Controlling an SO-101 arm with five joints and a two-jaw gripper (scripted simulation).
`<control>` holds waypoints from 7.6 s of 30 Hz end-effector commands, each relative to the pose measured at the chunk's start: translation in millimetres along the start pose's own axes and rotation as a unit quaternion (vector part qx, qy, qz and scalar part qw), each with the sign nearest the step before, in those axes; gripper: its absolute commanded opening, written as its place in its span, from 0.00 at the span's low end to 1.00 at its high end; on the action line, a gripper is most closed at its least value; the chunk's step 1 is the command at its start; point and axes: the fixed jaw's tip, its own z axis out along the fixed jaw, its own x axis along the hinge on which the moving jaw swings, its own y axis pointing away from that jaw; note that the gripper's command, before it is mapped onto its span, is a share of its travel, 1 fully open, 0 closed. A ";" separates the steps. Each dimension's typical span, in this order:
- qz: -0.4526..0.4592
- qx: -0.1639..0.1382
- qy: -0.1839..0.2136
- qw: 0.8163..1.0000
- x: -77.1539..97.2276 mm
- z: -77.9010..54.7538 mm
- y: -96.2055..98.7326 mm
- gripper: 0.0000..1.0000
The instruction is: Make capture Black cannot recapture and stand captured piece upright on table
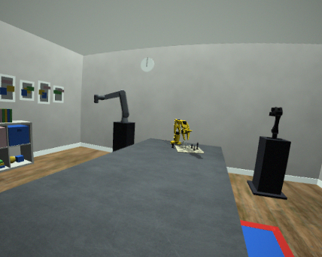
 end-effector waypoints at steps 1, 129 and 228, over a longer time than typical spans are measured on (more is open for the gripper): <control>-0.004 -0.003 -0.002 1.000 4.9 8.2 2.5 0.12; 0.004 0.005 -0.001 1.000 30.3 47.8 -5.5 0.12; 0.004 0.007 -0.002 1.000 -4.9 -12.8 -7.3 0.00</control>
